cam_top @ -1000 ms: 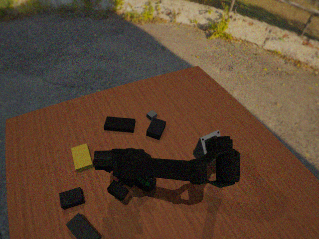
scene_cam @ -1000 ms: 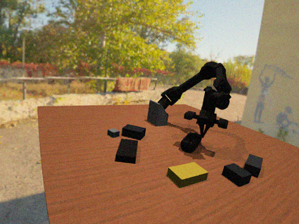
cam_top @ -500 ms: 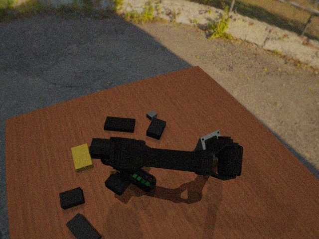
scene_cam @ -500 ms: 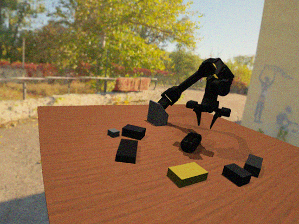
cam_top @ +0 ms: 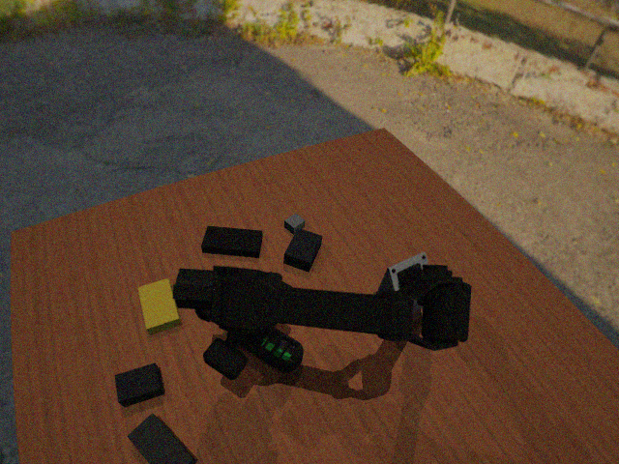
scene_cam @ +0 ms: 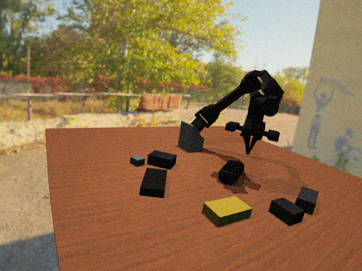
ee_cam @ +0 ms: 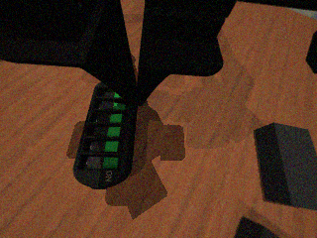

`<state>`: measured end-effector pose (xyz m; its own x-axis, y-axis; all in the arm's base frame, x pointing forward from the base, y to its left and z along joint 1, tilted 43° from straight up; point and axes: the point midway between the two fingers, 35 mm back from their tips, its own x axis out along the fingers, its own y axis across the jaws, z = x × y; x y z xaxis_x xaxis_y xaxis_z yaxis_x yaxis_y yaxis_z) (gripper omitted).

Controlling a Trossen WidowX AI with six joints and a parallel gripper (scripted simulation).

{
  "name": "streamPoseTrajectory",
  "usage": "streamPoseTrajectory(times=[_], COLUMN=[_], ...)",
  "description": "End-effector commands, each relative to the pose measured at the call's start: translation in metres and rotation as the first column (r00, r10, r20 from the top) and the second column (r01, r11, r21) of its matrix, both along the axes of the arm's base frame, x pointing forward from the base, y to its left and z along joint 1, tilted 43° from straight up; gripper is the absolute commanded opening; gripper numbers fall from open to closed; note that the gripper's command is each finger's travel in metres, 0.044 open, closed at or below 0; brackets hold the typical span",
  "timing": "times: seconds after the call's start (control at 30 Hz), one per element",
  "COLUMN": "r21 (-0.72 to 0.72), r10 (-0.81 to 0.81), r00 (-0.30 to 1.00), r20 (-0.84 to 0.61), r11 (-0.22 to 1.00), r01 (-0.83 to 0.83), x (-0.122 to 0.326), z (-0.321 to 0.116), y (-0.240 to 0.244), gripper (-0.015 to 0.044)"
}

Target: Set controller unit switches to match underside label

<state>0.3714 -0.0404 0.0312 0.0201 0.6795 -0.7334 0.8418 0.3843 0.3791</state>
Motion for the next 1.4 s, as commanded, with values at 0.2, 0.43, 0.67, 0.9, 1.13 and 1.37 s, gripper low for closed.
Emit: streamPoseTrajectory(times=[0.2, 0.43, 0.67, 0.9, 1.13, 1.37], r21=[0.0, 0.0, -0.002, -0.001, -0.001, -0.001], r10=[0.0, 0.0, 0.0, 0.0, 0.0, 0.0], r00=[1.0, 1.0, 1.0, 1.0, 1.0, 1.0], r20=[0.0, 0.0, 0.001, -0.001, -0.001, -0.001], r11=[1.0, 1.0, 1.0, 1.0, 1.0, 1.0], r01=[0.0, 0.0, 0.0, 0.0, 0.0, 0.0], x=[0.0, 0.0, 0.001, -0.004, -0.004, -0.004], z=[0.0, 0.0, 0.014, 0.059, 0.059, 0.059], y=[0.0, 0.0, -0.014, -0.054, -0.054, -0.054], gripper=[0.021, 0.0394, 0.0361, 0.0178, 0.0, 0.0])
